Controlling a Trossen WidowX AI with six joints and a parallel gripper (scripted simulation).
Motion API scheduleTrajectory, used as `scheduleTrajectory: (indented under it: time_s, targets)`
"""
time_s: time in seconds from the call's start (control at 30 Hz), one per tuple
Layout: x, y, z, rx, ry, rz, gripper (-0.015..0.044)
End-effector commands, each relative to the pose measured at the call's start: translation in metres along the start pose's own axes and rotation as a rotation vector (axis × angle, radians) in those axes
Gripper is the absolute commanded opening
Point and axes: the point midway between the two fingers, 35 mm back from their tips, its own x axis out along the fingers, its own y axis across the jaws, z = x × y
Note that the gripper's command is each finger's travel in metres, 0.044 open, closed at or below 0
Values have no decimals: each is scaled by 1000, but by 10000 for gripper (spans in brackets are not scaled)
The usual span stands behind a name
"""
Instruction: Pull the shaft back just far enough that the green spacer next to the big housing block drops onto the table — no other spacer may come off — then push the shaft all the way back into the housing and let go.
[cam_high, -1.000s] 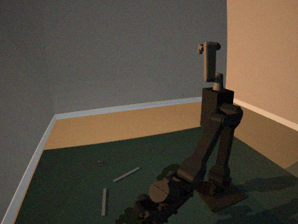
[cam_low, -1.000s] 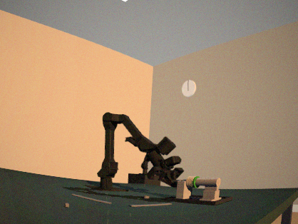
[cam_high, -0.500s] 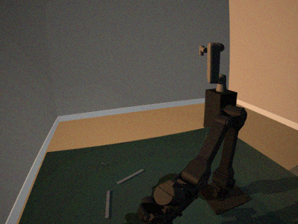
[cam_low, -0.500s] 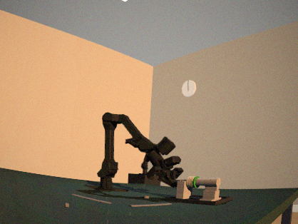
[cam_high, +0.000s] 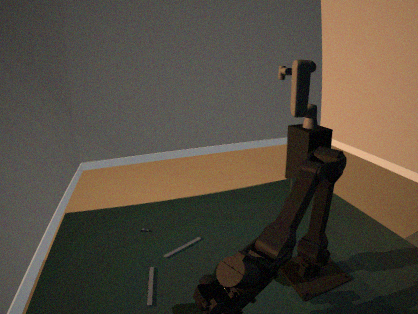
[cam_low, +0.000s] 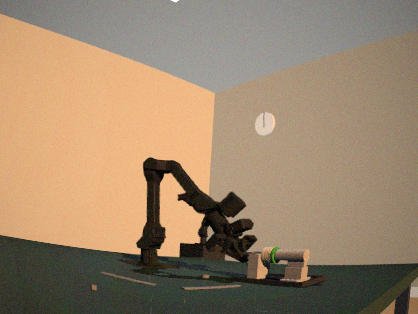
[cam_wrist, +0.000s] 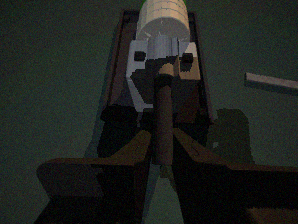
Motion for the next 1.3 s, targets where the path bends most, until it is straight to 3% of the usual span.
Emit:
scheduleTrajectory:
  time_s: [0.0,1.27]
  targets:
    - [-1,0,0,3,-1,-1,0]
    - [-4,0,-3,3,0,-1,0]
